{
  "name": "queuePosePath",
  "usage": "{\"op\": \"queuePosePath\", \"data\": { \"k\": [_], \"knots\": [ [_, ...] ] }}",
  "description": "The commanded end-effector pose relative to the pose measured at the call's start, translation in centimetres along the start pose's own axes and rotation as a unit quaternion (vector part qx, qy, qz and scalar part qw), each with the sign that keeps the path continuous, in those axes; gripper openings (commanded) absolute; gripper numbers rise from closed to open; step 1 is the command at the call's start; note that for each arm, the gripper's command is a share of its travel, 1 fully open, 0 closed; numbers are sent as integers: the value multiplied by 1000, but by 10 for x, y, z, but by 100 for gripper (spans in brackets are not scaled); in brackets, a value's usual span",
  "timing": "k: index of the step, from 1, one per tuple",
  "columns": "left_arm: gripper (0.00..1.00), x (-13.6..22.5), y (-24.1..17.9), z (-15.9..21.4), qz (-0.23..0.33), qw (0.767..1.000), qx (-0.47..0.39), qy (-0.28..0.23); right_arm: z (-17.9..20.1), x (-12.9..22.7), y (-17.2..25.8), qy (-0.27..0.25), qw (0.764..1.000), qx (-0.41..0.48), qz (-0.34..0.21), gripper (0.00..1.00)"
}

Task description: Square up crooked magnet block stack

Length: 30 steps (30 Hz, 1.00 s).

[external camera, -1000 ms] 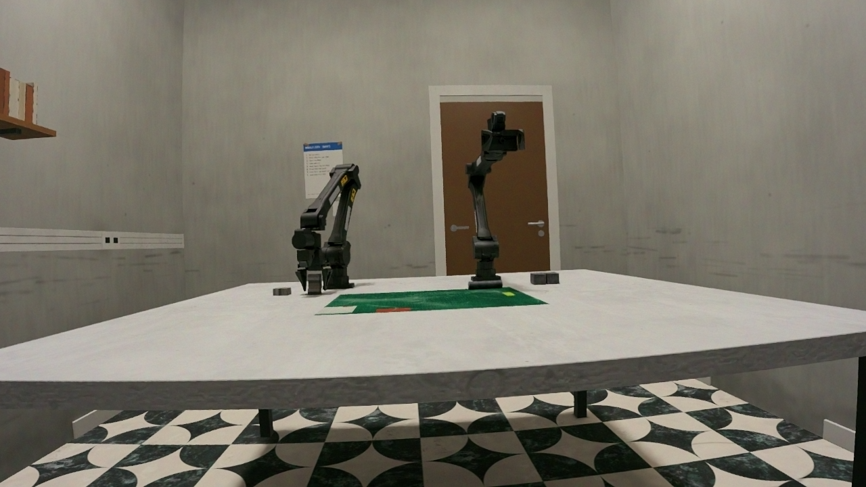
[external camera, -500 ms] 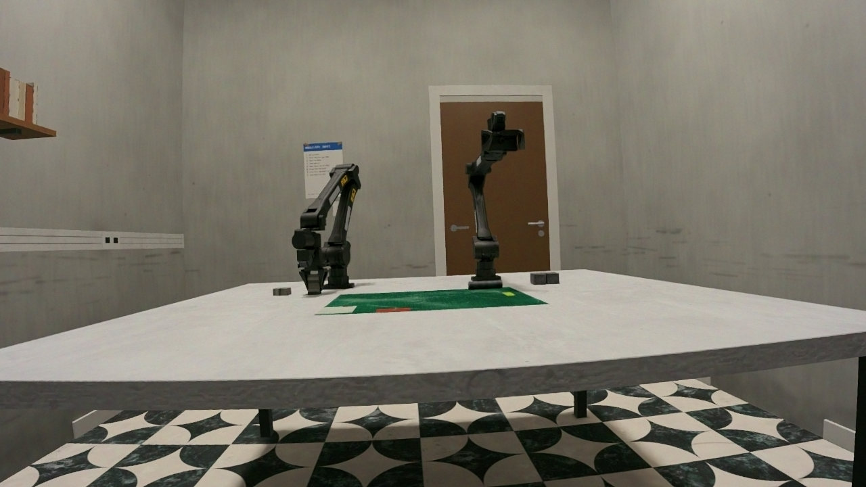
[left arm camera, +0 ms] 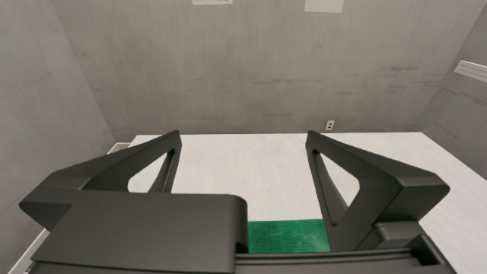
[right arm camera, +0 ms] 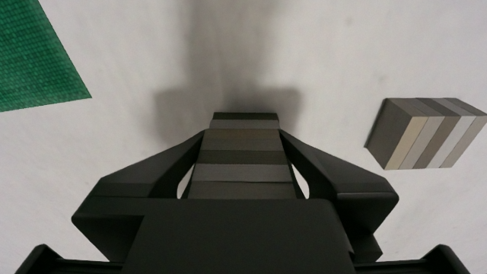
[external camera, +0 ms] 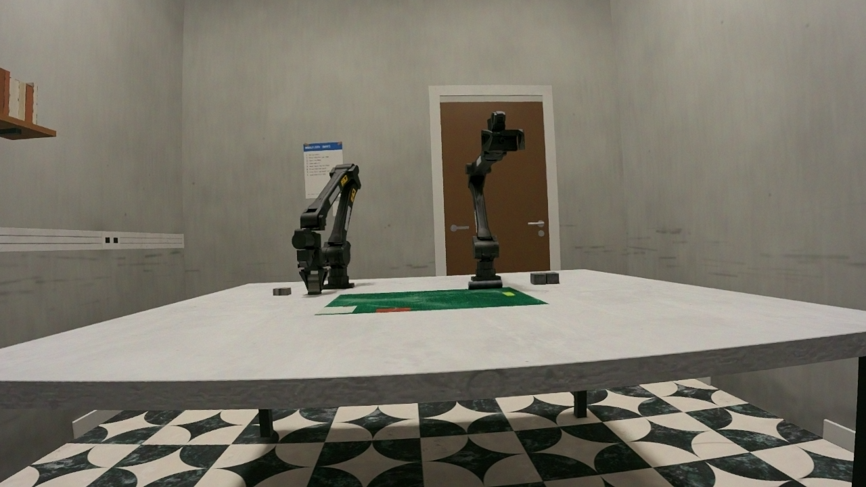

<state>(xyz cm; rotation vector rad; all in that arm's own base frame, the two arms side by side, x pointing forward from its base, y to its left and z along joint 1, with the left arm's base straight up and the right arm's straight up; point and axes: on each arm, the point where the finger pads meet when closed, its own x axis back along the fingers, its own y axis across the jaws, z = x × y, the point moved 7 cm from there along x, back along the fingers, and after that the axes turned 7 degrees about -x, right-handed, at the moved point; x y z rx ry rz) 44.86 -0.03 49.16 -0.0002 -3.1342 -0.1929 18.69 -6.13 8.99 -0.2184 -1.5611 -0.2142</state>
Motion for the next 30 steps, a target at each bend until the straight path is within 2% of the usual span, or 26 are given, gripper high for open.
{"op": "queuePosePath", "data": {
  "k": [1,30],
  "knots": [
    [100,1,1,-23,-1,1000,8,-24,-21,13,-1,-27,1000,1,-2,48],
    [100,1,1,-23,-1,1000,8,-24,-21,13,-1,-27,1000,1,-2,46]
  ]
}}
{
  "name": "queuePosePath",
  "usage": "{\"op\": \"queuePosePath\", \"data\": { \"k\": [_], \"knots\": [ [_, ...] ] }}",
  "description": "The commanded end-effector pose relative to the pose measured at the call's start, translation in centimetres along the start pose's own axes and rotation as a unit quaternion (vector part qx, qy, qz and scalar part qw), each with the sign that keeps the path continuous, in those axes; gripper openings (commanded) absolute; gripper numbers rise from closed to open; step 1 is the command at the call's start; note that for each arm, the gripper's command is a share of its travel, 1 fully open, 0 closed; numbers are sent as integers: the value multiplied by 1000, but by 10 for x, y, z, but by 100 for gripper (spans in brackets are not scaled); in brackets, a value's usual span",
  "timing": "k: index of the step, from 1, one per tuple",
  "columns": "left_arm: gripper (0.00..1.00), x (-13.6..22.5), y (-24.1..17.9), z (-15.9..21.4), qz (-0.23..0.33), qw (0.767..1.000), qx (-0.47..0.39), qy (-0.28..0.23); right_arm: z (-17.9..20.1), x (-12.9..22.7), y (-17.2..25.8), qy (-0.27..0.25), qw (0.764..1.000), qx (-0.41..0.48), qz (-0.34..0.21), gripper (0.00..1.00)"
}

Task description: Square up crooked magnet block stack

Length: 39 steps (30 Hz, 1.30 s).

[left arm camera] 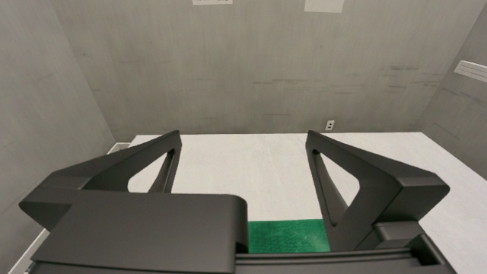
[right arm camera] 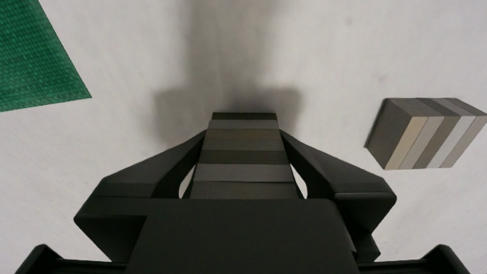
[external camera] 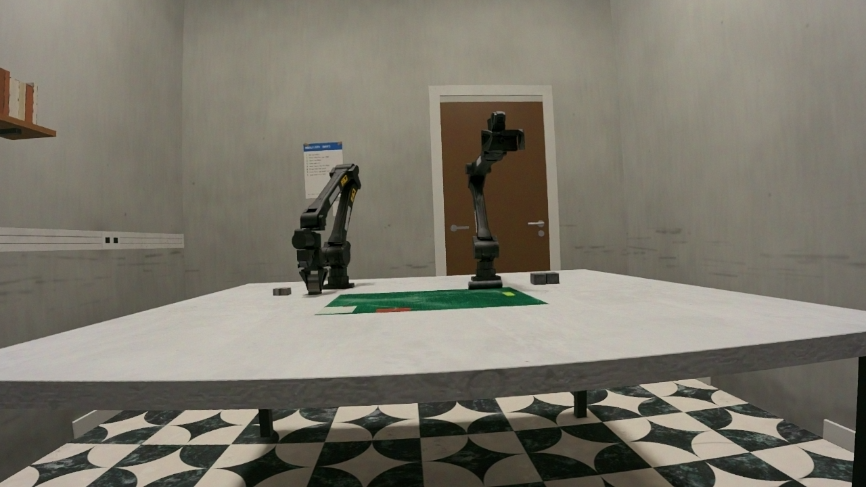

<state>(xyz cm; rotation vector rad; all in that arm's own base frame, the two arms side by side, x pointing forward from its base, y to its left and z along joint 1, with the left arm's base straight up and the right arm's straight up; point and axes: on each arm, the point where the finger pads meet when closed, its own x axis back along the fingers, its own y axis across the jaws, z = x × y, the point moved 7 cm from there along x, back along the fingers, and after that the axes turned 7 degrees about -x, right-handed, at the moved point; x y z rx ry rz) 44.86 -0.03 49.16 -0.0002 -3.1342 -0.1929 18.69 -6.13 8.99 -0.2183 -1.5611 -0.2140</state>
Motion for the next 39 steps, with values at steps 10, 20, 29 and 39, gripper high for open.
{"op": "queuePosePath", "data": {
  "k": [10,20,29,39],
  "knots": [
    [100,1,1,-23,-1,1000,8,-24,-21,13,-1,-27,1000,1,-2,46],
    [100,1,1,-23,-1,1000,8,-24,-21,13,-1,-27,1000,1,-2,46],
    [100,1,1,-23,-1,1000,8,-24,-21,13,-1,-27,1000,1,-2,46],
    [100,1,1,-23,-1,1000,8,-24,-21,13,-1,-27,1000,1,-1,78]
  ]
}}
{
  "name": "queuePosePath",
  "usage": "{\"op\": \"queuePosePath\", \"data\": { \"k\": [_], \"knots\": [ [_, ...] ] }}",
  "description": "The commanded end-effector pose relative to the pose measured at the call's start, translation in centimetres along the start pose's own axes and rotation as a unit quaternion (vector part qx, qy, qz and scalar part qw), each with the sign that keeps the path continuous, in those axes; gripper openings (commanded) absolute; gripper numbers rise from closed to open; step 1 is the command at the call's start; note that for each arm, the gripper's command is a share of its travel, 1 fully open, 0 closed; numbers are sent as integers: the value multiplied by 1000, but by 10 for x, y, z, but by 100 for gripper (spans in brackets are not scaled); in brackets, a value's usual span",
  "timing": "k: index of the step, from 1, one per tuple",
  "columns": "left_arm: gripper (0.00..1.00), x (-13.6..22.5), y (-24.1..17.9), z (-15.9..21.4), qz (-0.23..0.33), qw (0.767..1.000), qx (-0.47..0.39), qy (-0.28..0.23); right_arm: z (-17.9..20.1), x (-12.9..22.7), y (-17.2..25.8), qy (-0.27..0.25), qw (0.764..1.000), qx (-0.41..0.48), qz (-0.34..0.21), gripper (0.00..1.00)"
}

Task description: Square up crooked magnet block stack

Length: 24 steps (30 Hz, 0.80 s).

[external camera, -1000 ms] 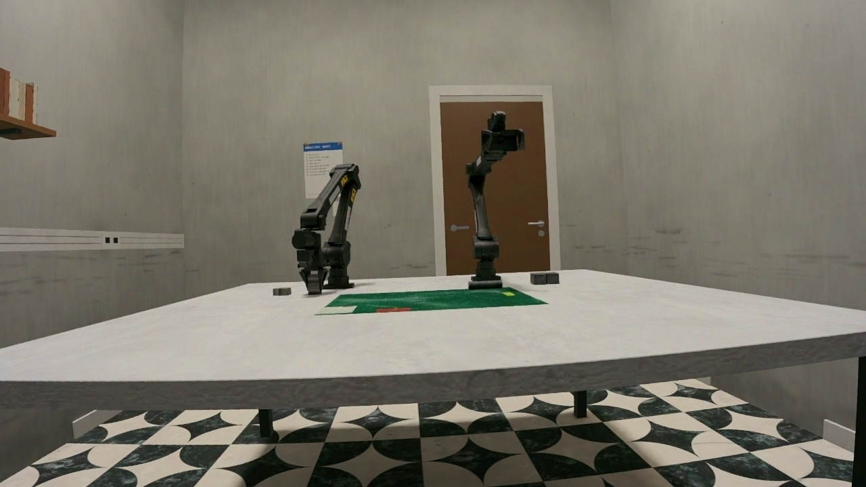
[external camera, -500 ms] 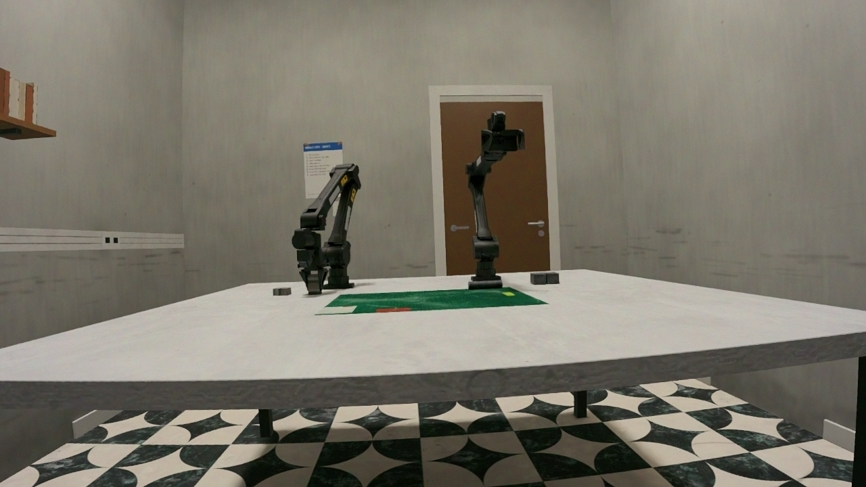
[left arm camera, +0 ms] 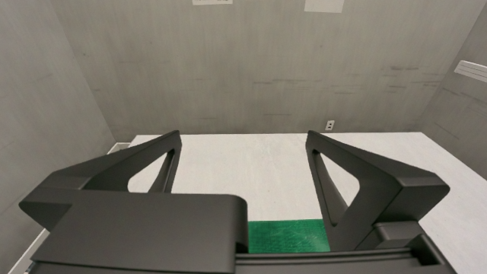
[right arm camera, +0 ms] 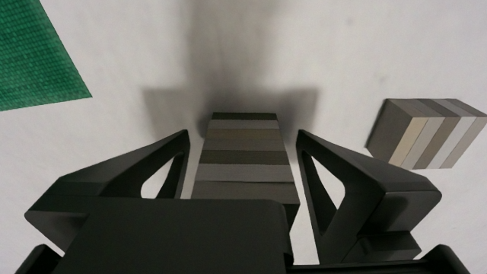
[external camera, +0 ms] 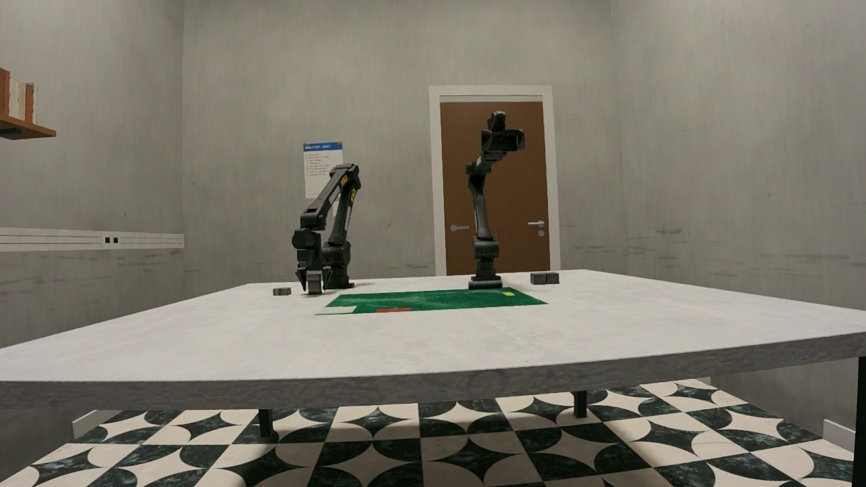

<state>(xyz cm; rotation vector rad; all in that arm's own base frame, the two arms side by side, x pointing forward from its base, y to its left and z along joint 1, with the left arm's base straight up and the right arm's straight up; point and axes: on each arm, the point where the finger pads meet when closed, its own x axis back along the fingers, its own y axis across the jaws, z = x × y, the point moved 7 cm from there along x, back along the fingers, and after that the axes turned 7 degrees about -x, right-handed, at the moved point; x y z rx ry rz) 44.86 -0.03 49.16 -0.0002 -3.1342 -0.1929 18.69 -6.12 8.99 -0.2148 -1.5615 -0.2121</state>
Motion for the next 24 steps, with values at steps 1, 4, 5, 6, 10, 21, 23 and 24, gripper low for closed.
{"op": "queuePosePath", "data": {
  "k": [1,4,5,6,10,21,23,24],
  "knots": [
    [100,1,1,-23,-1,1000,8,-24,-21,13,-1,-27,1000,-1,-1,78],
    [100,1,1,-23,-1,1000,8,-24,-21,13,-1,-27,1000,-1,-1,78],
    [100,1,1,-23,-1,1000,8,-24,-21,13,-1,-27,1000,-1,-1,78],
    [100,1,1,-23,-1,1000,8,-24,-21,13,-1,-27,1000,-1,-1,78],
    [100,1,1,-23,-1,1000,8,-24,-21,27,-1,-31,1000,-1,0,78],
    [100,1,1,-23,-1,1000,8,-24,-6,14,-1,-5,1000,-1,-2,78],
    [100,1,1,-23,-1,1000,8,-24,-18,43,-1,-30,1000,0,0,78],
    [100,1,1,-23,-1,1000,8,-24,-19,48,-1,-32,999,0,0,78]
  ]
}}
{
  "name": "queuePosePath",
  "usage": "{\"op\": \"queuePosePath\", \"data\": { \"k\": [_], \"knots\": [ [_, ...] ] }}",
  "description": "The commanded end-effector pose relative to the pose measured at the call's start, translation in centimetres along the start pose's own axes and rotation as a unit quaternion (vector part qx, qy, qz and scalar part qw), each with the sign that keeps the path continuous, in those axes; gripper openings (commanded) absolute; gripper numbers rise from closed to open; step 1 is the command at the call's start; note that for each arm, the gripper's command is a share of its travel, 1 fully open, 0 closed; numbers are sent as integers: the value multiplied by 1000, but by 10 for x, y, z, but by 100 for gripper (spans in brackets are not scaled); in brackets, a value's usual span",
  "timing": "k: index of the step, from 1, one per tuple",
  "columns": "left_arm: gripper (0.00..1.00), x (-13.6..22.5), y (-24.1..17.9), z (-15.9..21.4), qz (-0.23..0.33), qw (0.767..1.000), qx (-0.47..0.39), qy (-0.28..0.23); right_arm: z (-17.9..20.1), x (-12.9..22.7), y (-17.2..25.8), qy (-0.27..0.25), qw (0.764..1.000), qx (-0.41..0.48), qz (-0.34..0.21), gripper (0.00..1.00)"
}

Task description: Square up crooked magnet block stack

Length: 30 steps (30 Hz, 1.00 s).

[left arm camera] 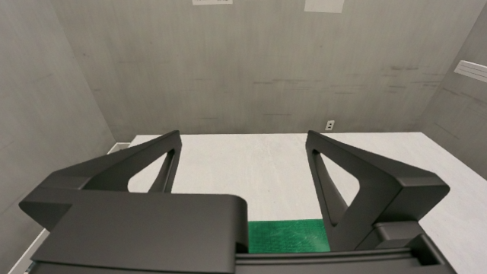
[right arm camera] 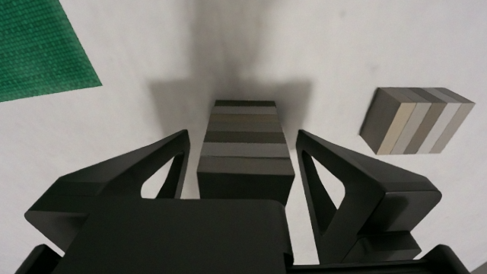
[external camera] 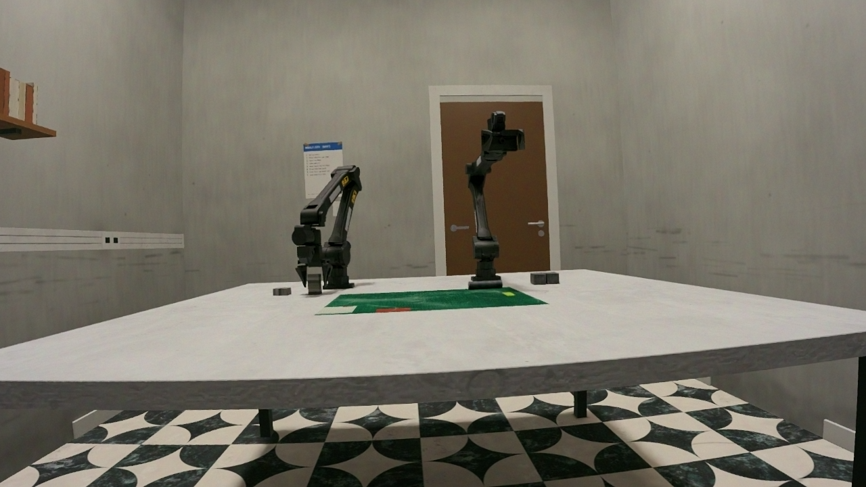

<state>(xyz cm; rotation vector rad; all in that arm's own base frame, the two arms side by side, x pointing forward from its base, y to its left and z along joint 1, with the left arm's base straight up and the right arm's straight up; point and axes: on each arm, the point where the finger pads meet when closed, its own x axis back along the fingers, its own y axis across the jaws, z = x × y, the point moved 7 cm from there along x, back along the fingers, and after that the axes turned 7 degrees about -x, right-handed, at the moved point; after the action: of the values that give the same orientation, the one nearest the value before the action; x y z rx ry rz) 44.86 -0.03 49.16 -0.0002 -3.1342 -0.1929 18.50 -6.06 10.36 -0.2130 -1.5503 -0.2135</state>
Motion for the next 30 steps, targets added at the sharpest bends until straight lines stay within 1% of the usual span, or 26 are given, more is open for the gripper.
{"op": "queuePosePath", "data": {
  "k": [1,5,8,9,10,17,18,21,25,26,27,28,30],
  "knots": [
    [100,1,1,-23,-1,1000,8,-24,-20,40,-1,-39,999,0,0,78],
    [100,1,1,-23,-1,1000,8,-24,-20,59,-1,-40,999,-1,0,78],
    [100,1,1,-23,-1,1000,8,-24,-20,57,-1,-40,999,-1,0,78],
    [100,1,1,-23,-1,1000,8,-24,-11,56,0,-27,1000,-1,-1,78],
    [100,1,1,-23,-1,1000,8,-24,-16,69,-1,-40,999,0,0,78],
    [100,1,1,-23,-1,1000,8,-24,-16,101,-1,-39,999,-6,0,78],
    [100,1,1,-23,-1,1000,8,-24,-17,98,-1,-38,999,-5,0,78],
    [100,1,1,-23,-1,1000,8,-24,0,69,0,1,1000,-3,-2,78],
    [100,1,1,-23,-1,1000,8,-24,-4,73,0,-6,1000,-3,-2,78],
    [100,1,1,-23,-1,1000,8,-24,-10,80,0,-26,1000,-1,-1,78],
    [100,1,1,-23,-1,1000,8,-24,-9,76,-1,-24,1000,-3,-1,78],
    [100,1,1,-23,-1,1000,8,-24,-9,76,-1,-24,1000,-17,-1,60],
    [100,1,1,-23,-1,1000,8,-24,-10,76,-1,-24,999,-38,-2,60]
  ]
}}
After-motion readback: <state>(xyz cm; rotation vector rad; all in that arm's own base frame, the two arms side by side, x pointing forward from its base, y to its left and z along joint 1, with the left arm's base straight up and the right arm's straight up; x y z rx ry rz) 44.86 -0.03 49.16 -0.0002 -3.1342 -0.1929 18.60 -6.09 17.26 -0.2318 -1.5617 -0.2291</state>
